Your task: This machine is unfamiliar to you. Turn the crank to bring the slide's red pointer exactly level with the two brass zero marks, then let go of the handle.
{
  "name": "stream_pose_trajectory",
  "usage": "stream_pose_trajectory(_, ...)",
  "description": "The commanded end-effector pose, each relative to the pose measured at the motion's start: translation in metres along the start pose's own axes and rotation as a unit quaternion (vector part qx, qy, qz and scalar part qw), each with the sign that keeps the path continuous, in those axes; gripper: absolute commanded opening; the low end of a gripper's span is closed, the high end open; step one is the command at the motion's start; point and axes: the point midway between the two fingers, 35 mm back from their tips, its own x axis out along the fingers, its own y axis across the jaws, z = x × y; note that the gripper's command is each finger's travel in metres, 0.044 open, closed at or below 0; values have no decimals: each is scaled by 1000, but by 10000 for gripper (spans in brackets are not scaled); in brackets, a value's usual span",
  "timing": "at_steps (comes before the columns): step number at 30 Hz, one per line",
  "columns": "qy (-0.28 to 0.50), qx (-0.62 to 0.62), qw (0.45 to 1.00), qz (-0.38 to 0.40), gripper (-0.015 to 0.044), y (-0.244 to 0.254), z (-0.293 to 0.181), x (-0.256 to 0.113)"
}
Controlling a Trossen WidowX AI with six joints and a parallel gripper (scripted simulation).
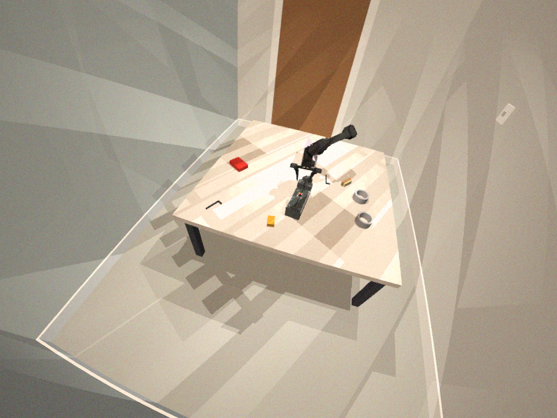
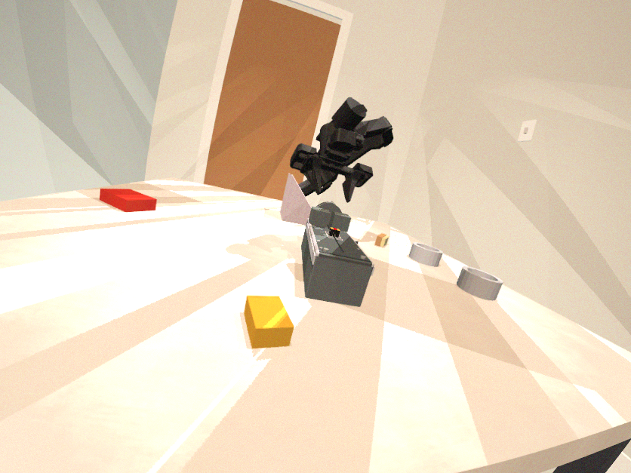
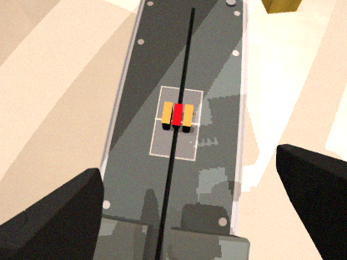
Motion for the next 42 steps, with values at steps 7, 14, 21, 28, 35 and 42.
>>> stream_pose_trajectory(7, 0, 0, 1000, 0, 99, 0, 0, 0)
stream_pose_trajectory(14, 0, 0, 1000, 0, 0, 0, 0, 0)
stream_pose_trajectory(21, 0, 0, 1000, 0, 0, 0, 0, 0)
stream_pose_trajectory(28, 0, 0, 1000, 0, 0, 0, 0, 0)
stream_pose_trajectory(35, 0, 0, 1000, 0, 184, 0, 0, 0)
stream_pose_trajectory(42, 0, 0, 1000, 0, 367, 0, 0, 0)
